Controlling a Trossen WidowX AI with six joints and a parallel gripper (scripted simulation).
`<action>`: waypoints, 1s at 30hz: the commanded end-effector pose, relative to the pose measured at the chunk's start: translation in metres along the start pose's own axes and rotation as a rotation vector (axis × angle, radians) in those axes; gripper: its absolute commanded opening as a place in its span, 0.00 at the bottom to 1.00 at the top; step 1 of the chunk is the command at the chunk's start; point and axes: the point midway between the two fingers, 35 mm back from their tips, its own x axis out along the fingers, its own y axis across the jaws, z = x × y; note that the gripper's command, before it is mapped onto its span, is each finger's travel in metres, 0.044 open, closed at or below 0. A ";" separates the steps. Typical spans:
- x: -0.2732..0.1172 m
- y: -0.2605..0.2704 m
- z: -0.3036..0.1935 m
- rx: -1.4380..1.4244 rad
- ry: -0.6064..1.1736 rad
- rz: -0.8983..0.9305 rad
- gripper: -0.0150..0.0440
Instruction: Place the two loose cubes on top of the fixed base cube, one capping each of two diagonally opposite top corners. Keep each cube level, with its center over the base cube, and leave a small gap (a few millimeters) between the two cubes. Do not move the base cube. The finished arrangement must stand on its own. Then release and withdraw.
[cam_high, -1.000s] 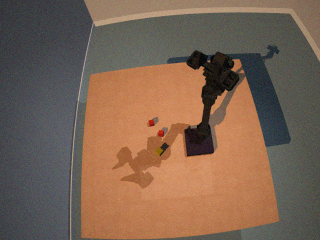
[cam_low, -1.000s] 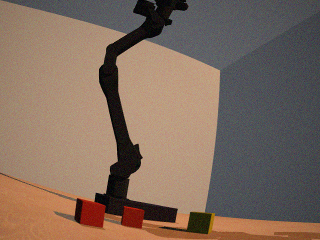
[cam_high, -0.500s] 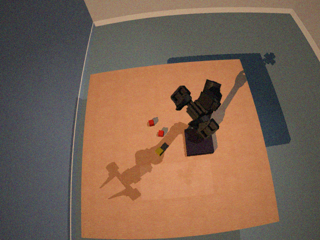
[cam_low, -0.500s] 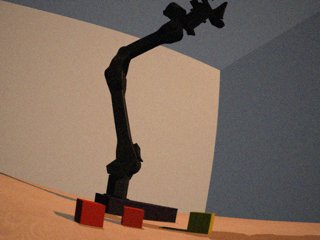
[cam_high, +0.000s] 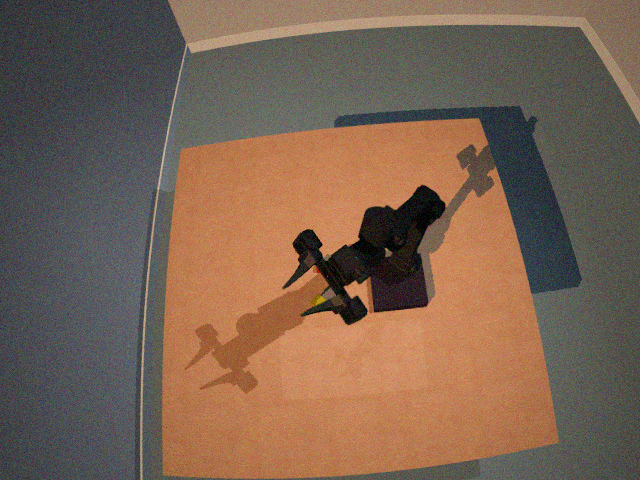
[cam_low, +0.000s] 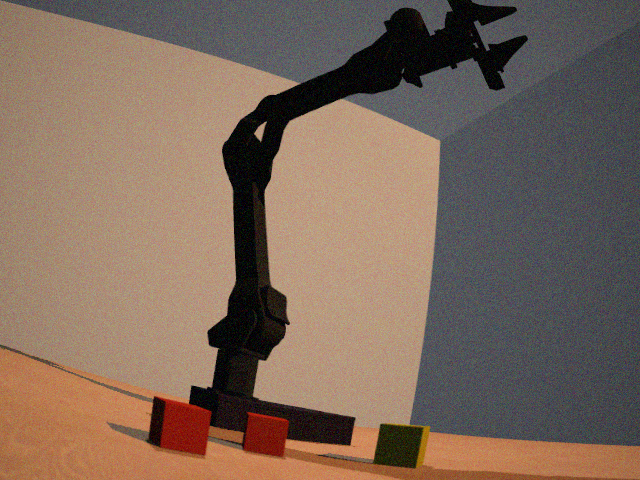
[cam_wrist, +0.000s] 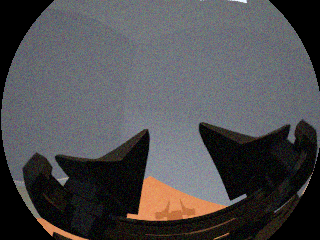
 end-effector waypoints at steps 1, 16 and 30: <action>0.011 -0.006 -0.053 -0.006 0.158 -0.008 0.70; -0.008 -0.055 -0.229 0.059 0.707 -0.106 0.70; -0.097 -0.102 -0.359 0.255 1.207 -0.265 0.70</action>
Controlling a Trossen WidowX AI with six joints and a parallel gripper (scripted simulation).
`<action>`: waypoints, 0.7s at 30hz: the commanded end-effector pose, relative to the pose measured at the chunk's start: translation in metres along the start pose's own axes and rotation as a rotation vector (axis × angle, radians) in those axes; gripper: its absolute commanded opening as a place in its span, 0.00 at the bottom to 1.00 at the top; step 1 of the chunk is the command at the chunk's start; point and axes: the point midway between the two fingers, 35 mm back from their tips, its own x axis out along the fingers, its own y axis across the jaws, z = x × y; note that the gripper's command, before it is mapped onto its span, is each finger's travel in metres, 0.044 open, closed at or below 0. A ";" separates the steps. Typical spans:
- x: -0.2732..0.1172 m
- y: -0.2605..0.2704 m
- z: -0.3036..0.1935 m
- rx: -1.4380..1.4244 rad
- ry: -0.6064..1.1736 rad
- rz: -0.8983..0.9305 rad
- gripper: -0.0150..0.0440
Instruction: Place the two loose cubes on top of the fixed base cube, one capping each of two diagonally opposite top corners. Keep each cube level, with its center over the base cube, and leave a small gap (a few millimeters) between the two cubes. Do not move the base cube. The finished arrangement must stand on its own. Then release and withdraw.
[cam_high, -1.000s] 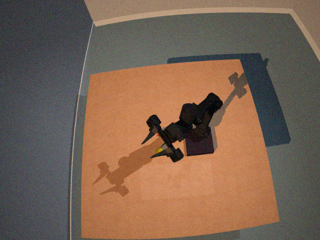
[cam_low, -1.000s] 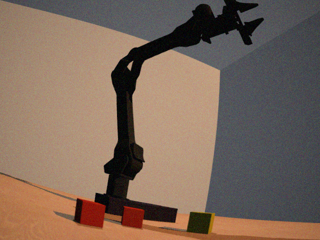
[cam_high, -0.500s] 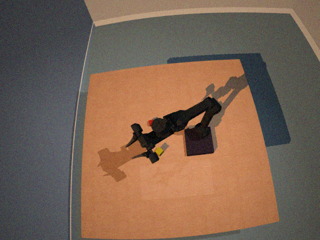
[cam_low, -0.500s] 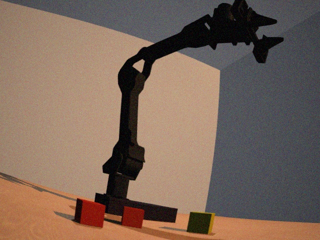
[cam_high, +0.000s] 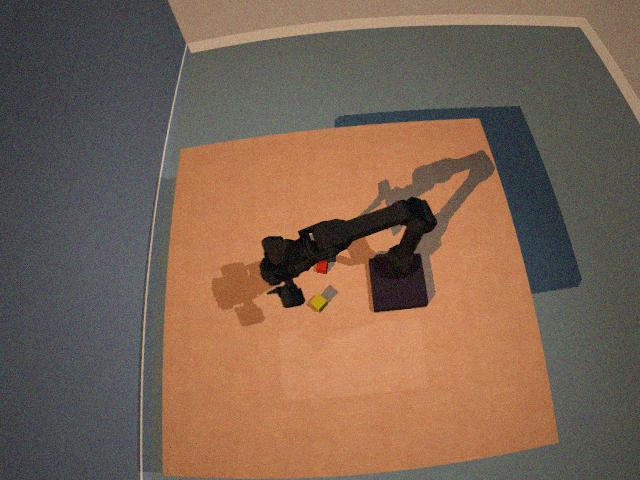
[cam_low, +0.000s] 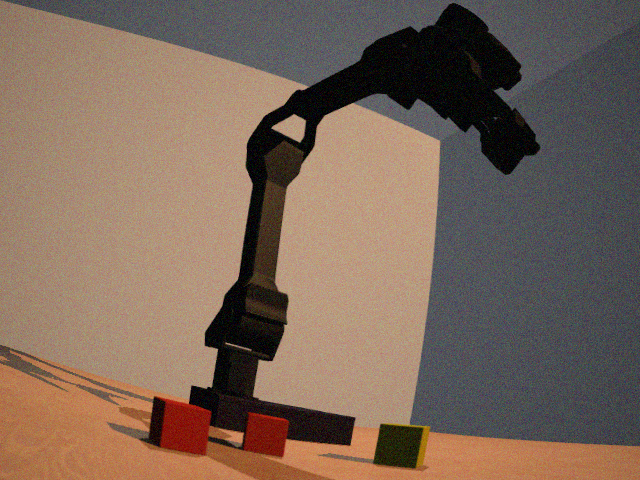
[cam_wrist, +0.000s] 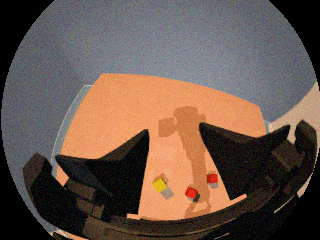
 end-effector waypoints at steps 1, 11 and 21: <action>0.016 -0.021 -0.043 0.082 0.159 -0.023 0.70; 0.026 -0.060 -0.140 0.301 0.514 -0.075 0.70; 0.008 -0.078 -0.225 0.543 0.834 -0.106 0.70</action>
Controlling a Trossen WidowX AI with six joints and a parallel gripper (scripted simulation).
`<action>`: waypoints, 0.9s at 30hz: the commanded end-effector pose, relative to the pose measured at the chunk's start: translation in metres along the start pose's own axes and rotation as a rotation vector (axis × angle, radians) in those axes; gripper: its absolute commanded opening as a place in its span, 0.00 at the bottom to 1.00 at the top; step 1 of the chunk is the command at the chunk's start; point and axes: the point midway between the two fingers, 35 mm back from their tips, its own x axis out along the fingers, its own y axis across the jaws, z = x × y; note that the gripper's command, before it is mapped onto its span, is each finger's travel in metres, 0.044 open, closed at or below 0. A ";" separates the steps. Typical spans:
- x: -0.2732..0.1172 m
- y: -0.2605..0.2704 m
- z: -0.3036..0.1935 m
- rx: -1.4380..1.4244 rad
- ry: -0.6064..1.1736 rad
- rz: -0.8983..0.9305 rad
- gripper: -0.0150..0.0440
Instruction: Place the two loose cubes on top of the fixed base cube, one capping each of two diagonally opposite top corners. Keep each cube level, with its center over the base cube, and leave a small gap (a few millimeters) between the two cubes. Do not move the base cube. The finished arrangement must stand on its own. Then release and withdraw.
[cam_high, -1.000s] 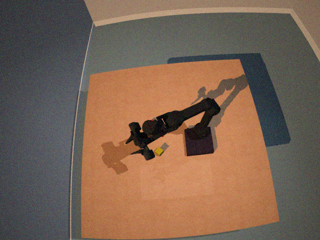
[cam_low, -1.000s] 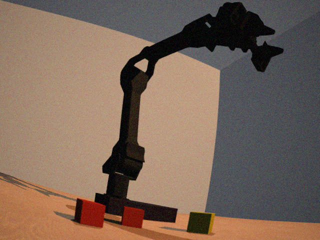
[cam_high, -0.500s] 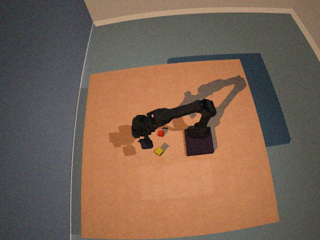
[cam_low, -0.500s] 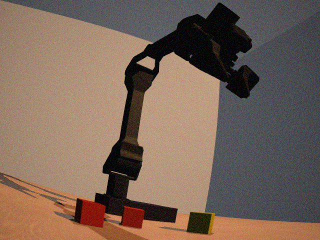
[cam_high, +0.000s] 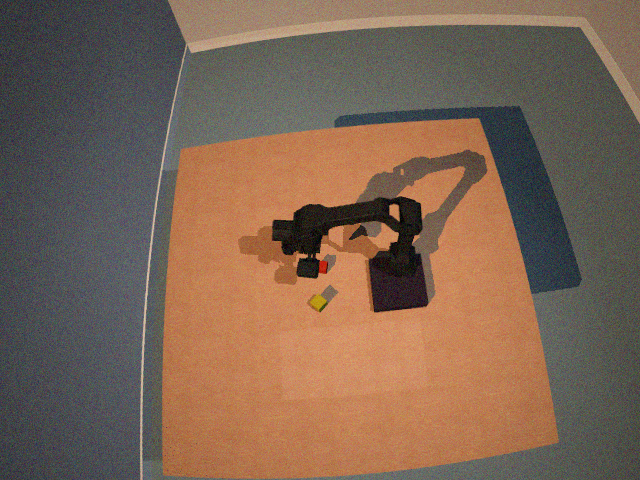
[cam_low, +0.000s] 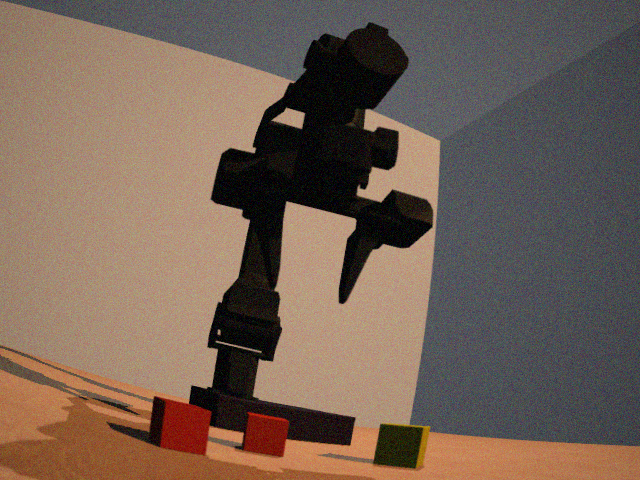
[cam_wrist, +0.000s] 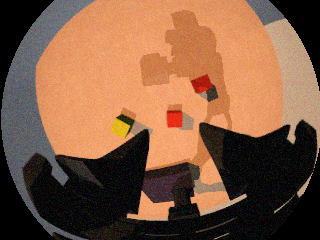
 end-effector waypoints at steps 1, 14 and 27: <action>0.011 -0.013 -0.021 0.079 0.107 0.001 0.70; 0.067 -0.013 -0.027 0.079 0.107 0.001 0.70; 0.088 -0.013 -0.029 0.079 0.107 0.002 0.70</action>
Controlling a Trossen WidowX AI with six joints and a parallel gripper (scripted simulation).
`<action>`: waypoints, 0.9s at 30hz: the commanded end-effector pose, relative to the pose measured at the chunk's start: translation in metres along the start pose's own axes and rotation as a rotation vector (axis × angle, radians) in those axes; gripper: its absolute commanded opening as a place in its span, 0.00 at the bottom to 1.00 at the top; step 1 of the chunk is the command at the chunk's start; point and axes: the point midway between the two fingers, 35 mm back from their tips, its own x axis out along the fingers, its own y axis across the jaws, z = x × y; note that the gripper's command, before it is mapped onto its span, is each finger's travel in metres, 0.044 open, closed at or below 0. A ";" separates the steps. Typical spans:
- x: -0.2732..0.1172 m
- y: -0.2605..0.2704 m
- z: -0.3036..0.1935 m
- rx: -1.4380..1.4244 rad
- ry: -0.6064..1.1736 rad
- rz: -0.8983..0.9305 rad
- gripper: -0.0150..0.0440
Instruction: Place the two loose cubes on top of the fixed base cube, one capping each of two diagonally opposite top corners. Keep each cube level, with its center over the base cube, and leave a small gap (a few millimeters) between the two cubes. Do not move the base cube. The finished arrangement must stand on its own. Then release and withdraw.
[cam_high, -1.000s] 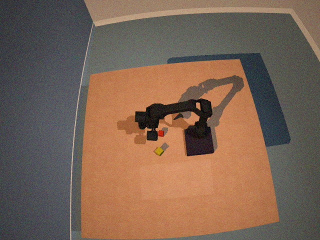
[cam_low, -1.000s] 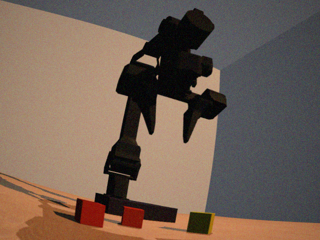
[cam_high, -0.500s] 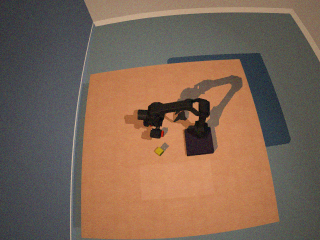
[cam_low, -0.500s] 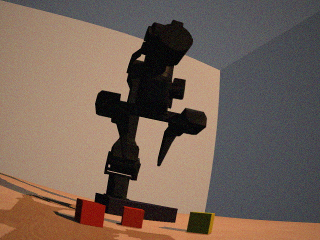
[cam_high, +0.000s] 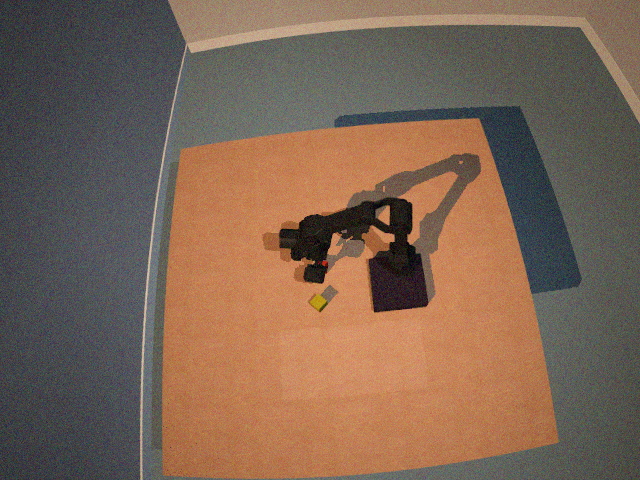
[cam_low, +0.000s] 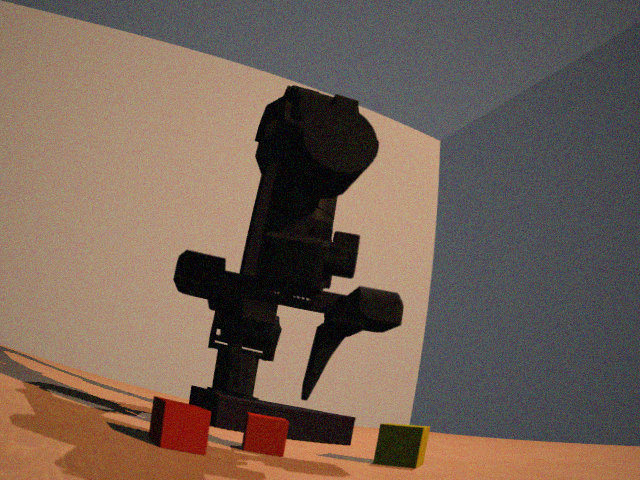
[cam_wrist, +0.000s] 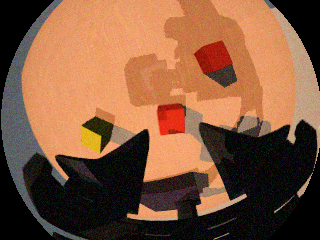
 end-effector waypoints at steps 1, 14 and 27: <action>0.006 0.000 -0.001 0.005 0.003 0.003 0.70; 0.027 0.001 -0.001 0.005 0.003 0.003 0.70; 0.038 0.001 -0.002 0.005 0.003 0.003 0.48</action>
